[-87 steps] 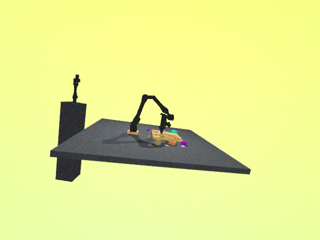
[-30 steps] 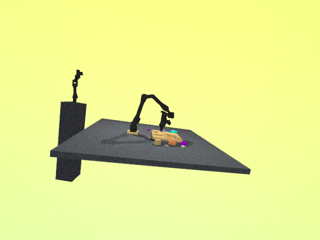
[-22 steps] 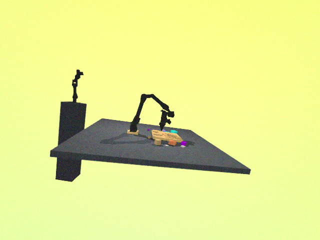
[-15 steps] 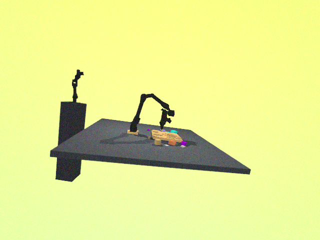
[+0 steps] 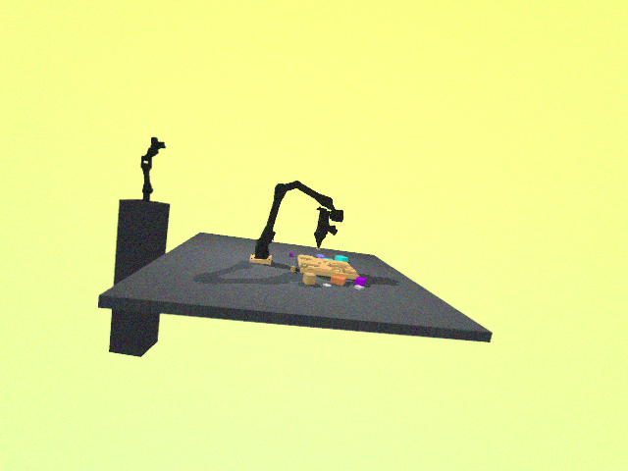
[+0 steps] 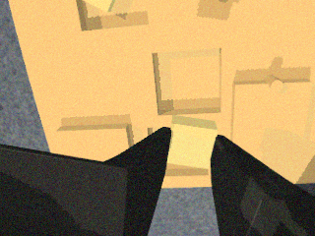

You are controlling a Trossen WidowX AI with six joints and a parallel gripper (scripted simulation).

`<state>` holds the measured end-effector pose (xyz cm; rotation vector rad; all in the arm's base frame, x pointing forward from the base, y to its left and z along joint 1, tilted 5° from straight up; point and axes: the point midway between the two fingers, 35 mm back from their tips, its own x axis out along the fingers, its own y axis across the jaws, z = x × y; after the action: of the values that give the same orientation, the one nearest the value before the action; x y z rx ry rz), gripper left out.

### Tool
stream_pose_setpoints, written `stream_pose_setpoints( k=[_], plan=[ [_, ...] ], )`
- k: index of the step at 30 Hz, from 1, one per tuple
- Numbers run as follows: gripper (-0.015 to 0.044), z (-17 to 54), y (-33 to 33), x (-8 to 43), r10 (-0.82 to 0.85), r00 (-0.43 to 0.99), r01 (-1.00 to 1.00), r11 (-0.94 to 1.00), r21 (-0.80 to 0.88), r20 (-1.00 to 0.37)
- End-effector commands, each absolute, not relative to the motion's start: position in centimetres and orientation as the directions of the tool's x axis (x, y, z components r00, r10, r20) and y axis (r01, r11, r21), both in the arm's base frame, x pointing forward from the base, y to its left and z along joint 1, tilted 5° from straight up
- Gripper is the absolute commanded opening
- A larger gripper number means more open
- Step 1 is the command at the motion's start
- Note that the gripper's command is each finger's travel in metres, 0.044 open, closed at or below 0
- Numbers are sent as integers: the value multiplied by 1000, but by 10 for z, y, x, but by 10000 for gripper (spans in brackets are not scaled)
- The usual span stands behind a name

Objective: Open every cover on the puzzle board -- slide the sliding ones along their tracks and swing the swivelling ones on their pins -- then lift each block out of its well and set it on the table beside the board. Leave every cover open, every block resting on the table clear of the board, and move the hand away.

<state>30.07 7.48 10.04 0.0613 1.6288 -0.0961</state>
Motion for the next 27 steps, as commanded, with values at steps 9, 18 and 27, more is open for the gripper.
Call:
stream_pose_setpoints(
  k=[9,18,27],
  plan=[
    [80,107,110,298,-16,-48,99,995,-21,-999],
    [80,108,142,289,-13,-48,99,995,-17,-999],
    [80,109,174,276,-10,-48,99,995,-15,-999]
  ],
)
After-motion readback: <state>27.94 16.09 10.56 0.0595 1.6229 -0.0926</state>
